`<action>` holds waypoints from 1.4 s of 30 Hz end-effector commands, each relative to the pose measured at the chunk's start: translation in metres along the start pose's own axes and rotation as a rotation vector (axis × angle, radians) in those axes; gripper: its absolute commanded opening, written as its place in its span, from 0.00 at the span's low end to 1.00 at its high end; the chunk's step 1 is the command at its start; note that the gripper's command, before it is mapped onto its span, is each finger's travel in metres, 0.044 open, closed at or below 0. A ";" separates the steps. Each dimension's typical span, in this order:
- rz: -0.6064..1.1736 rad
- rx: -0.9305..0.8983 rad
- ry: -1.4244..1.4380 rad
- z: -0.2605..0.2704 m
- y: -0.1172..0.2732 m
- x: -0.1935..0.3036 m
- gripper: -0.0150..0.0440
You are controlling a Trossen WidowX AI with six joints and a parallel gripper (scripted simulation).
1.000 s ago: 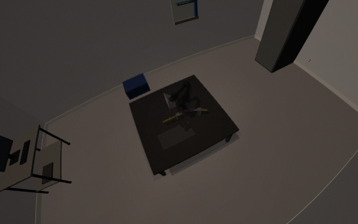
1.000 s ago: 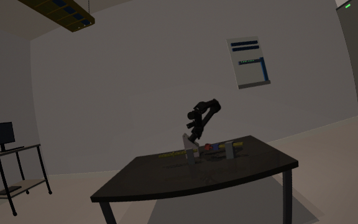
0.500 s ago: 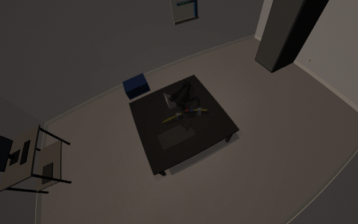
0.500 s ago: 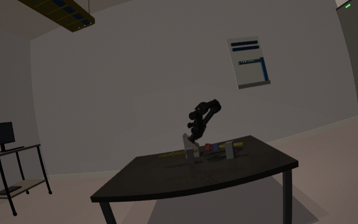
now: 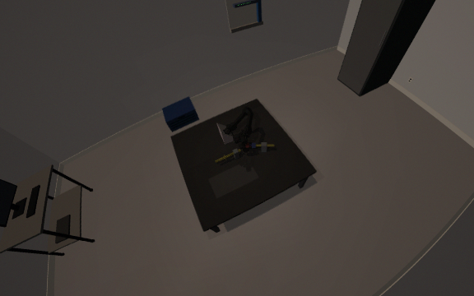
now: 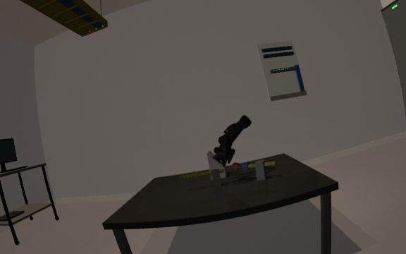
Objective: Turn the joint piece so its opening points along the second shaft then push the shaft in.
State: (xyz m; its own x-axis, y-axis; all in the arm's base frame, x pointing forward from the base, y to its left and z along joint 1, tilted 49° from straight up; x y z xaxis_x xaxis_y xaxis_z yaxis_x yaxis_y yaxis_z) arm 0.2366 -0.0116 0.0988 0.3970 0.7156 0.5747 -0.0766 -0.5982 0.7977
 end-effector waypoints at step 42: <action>0.011 0.003 -0.003 -0.001 -0.042 0.055 0.82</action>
State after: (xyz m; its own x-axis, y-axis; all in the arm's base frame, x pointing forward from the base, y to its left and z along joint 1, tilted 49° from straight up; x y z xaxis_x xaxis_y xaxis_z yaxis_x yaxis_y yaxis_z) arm 0.2612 0.0524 0.0978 0.3948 0.7110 0.5819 -0.0795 -0.6045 0.7926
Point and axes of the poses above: the point midway between the two fingers, 35 mm back from their tips, its own y axis back along the fingers, its own z axis across the jaws, x = y × z, the point moved 2 cm from there along y, back along the fingers, and after that the axes turned 3 degrees about y, right-handed, at the moved point
